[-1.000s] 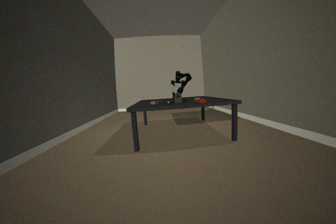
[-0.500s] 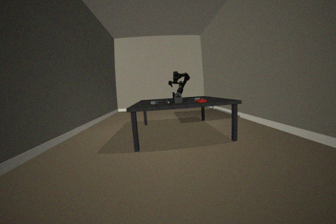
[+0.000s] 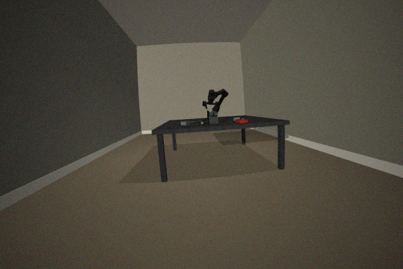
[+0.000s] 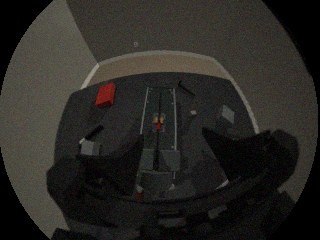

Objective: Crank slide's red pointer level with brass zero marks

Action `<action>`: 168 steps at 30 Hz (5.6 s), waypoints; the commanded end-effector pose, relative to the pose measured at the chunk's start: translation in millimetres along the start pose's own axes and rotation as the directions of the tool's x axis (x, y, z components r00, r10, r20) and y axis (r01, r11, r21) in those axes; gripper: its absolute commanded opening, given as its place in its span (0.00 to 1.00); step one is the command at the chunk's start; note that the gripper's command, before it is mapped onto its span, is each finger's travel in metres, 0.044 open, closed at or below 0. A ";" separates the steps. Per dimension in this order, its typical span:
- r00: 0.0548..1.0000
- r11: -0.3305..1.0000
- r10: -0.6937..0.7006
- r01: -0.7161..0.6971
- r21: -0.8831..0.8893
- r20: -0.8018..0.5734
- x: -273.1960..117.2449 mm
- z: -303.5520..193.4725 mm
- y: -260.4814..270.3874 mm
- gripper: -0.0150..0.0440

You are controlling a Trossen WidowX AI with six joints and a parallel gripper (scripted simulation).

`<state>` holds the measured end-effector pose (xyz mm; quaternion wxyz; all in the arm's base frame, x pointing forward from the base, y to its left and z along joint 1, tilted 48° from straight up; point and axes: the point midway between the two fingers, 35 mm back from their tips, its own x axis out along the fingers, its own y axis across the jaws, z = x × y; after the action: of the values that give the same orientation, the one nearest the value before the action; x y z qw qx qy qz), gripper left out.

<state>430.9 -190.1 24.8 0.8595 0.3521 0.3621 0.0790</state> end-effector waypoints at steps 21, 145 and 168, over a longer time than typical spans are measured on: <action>1.000 1.000 -0.002 0.002 0.001 -0.001 -36.3 30.8 -5.3 1.00; 0.998 0.984 -0.031 0.021 0.178 0.057 -34.4 -125.4 71.7 0.25; 0.998 0.984 -0.032 0.021 0.177 0.057 -42.4 -121.8 56.3 0.25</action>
<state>327.1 -89.7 28.0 0.8356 0.4221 0.3497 0.0349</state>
